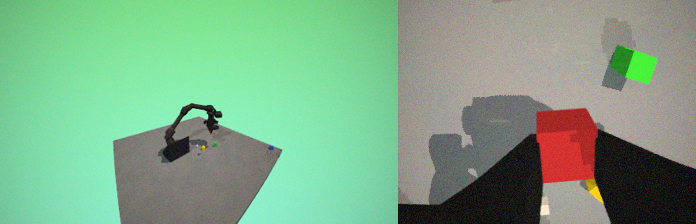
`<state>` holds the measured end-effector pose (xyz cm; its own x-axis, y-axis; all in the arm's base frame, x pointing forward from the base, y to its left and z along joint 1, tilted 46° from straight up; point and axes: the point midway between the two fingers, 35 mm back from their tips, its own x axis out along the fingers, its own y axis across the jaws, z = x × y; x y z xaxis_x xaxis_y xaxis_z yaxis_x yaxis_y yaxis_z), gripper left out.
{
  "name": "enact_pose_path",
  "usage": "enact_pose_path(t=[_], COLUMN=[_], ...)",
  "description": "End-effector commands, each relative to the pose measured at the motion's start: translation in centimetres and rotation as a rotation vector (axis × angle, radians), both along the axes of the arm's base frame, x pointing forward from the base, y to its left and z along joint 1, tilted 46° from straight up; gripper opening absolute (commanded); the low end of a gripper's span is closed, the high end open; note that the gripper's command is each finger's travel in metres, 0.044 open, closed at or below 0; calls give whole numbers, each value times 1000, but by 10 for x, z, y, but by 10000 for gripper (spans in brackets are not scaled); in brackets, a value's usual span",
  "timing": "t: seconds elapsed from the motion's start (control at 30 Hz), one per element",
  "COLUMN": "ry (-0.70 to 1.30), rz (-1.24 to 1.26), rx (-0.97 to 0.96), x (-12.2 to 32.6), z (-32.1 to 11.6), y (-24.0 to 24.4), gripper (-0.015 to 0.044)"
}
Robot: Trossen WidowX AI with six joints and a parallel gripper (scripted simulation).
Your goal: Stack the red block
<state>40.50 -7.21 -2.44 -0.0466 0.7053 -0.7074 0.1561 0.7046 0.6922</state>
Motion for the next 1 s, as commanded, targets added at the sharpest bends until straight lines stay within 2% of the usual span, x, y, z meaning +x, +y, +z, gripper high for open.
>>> enact_pose_path(t=[0.0, 0.3, 0.43, 0.97], ry=[-10, -15, -15, -16], rz=[1, 9, 9, 9], rx=[-5, -1, -1, 1], x=[2, 0, -1, 0], z=[-16, -52, -55, -85], y=[-19, -49, -51, -15], gripper=[0, 0, 0, 0])
